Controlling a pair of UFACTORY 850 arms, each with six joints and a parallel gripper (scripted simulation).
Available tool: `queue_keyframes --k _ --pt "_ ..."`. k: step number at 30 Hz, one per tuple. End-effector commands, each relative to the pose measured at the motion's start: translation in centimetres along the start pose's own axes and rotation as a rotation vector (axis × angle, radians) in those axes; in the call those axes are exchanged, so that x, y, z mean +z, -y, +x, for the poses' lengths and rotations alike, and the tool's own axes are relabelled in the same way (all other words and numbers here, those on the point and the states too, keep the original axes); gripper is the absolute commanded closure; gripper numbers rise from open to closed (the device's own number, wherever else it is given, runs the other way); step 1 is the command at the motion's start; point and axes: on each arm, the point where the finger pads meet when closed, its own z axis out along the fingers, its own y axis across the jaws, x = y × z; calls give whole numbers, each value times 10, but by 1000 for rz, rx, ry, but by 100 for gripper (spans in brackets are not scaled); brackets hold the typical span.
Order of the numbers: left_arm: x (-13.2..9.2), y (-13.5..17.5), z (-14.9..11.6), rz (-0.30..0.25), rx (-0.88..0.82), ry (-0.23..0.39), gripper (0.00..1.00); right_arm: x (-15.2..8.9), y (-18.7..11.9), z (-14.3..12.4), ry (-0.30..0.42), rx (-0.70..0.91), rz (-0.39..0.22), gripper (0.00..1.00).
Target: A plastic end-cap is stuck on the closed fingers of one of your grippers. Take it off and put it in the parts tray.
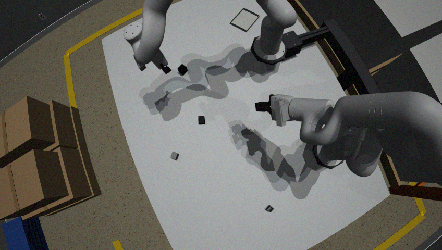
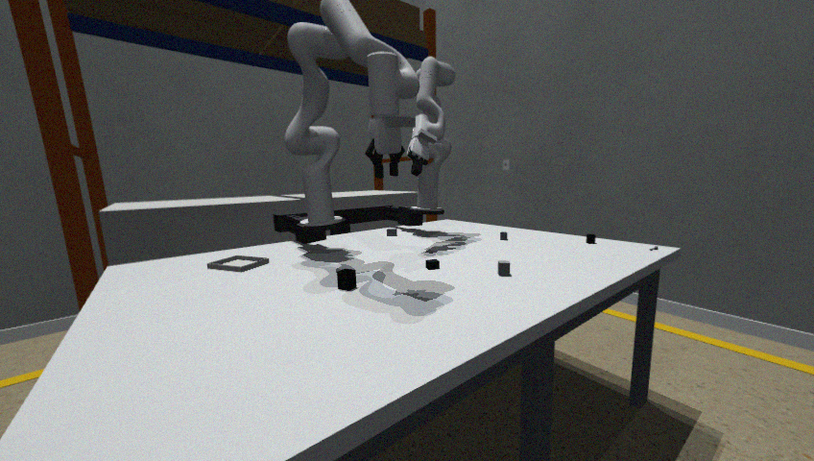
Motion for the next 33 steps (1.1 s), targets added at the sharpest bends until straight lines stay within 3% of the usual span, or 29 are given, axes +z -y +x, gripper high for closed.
queue_keyframes --k 1,5,7,33 --pt "-11 -2 6 -16 45 -61 100 -6 5 7 -30 44 -15 40" --pt "-30 -4 16 -53 120 -156 100 -20 17 22 -97 127 -23 40" --pt "-33 -4 17 -59 135 -173 100 -23 20 24 -109 140 -24 40" --pt "-26 -3 16 -49 110 -139 100 -18 15 19 -83 117 -17 40"
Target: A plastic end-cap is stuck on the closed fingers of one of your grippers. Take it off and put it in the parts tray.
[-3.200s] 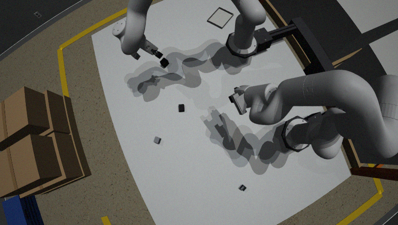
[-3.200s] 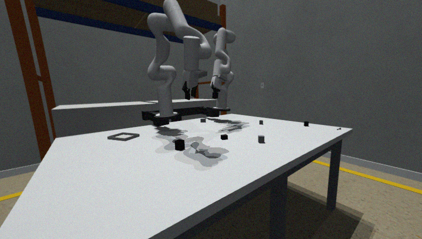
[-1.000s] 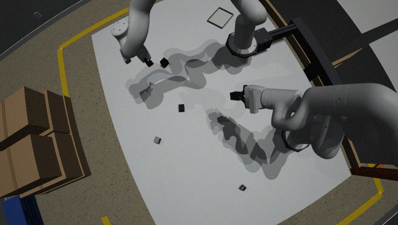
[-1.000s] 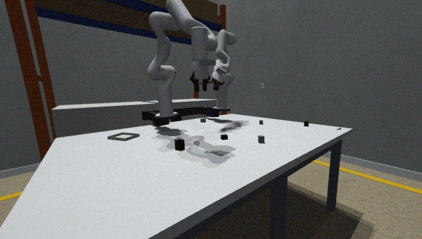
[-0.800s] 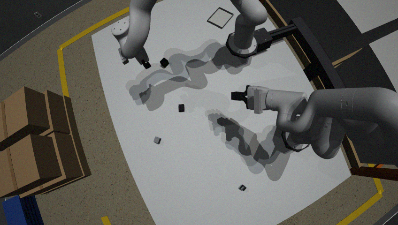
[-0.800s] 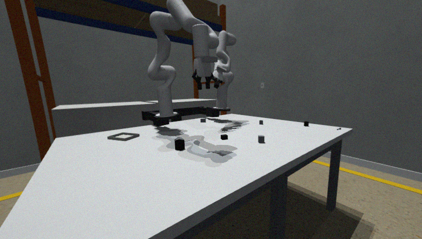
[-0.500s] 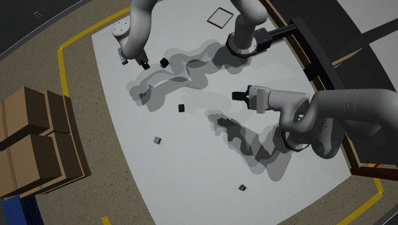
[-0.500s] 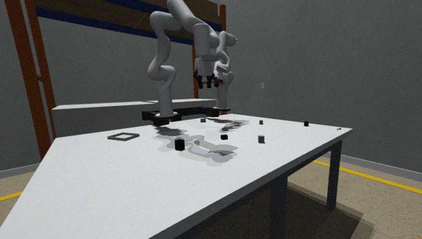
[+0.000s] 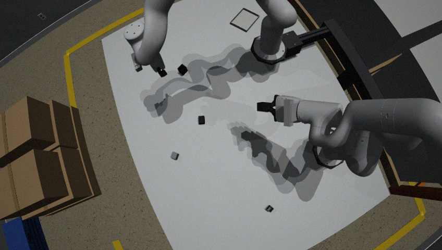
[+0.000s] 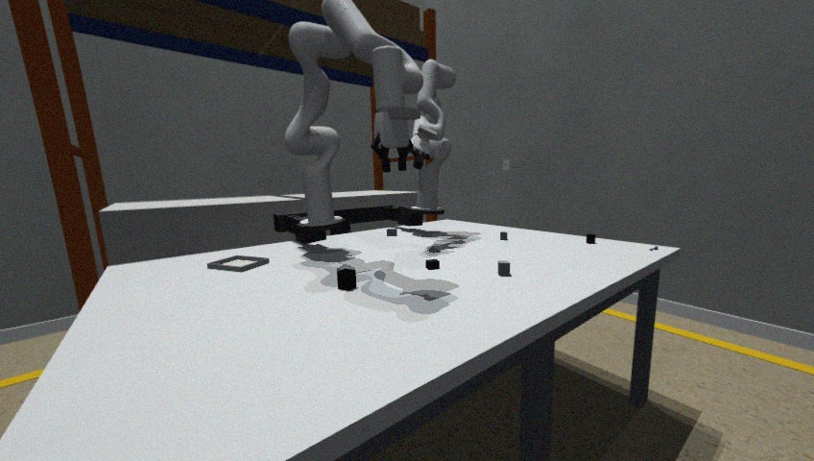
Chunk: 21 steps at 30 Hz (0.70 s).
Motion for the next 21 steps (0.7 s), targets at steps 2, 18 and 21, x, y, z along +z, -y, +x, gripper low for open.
queue_keyframes --k 2,18,21 --pt "1 0 1 1 -2 1 100 -1 0 0 0 0 2 40" --pt "1 0 1 2 -2 1 100 -1 0 0 0 0 2 40" --pt "1 0 1 2 -2 1 100 -2 13 -5 0 13 33 40"
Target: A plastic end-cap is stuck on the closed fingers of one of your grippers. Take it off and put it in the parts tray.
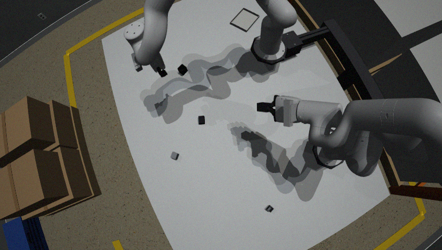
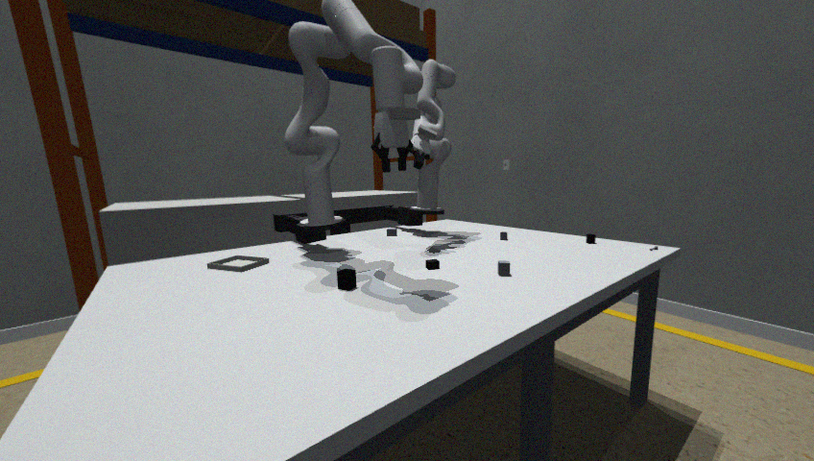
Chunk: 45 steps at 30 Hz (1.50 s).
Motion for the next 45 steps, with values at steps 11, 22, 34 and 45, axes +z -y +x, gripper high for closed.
queue_keyframes --k 11,22,34,45 --pt "0 -1 1 -1 0 -2 100 -7 57 -25 -4 57 139 40" --pt "0 -1 1 -1 0 -2 100 -15 109 -51 -8 120 270 40" --pt "0 -1 1 -1 0 -2 100 -19 133 -62 -10 156 332 40" --pt "0 -1 1 -1 0 -2 100 -29 173 -85 -15 227 444 40"
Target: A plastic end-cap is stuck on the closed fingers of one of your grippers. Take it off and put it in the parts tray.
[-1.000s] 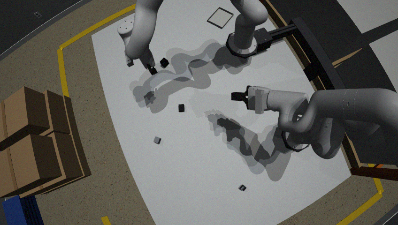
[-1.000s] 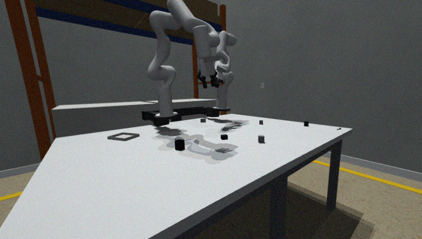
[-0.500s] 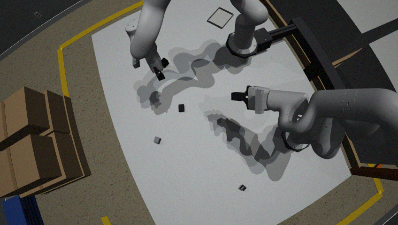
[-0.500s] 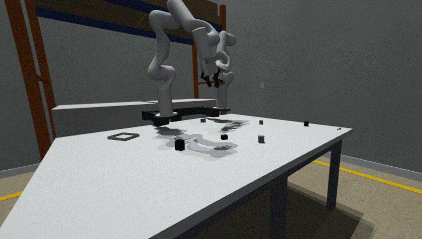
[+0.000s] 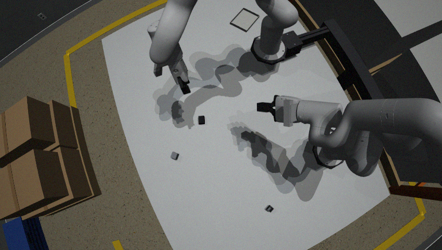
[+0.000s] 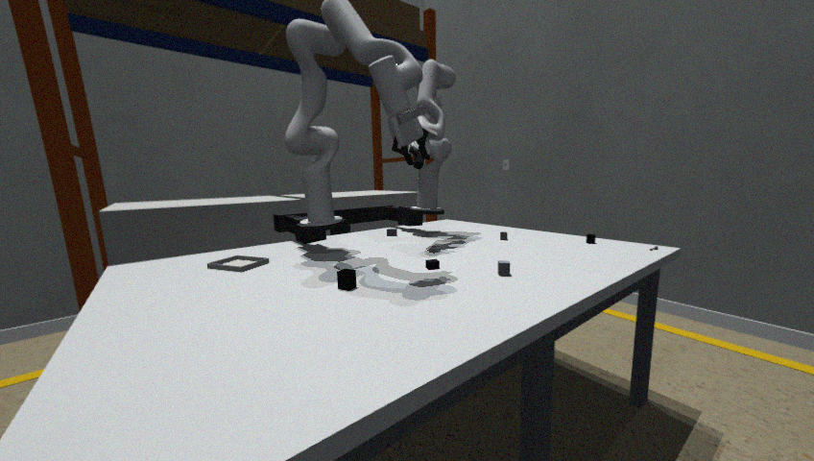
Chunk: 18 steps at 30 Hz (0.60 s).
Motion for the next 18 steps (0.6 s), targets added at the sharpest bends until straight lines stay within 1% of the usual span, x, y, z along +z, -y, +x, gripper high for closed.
queue_keyframes --k 1,6,7,8,12,15,16,18 --pt "0 -1 1 -1 0 -2 100 2 20 -15 -9 34 65 40" --pt "0 -1 1 -1 0 -2 100 4 41 -33 -17 90 138 40" --pt "0 -1 1 -1 0 -2 100 4 34 -27 -15 75 118 40" --pt "0 -1 1 -1 0 -2 100 3 35 -28 -15 74 118 40" --pt "0 -1 1 -1 0 -2 100 4 43 -35 -18 97 146 40" --pt "0 -1 1 -1 0 -2 100 4 58 -48 -23 139 197 40" --pt "0 -1 1 -1 0 -2 100 5 53 -43 -22 126 181 40" --pt "0 -1 1 -1 0 -2 100 5 53 -43 -22 126 181 40"
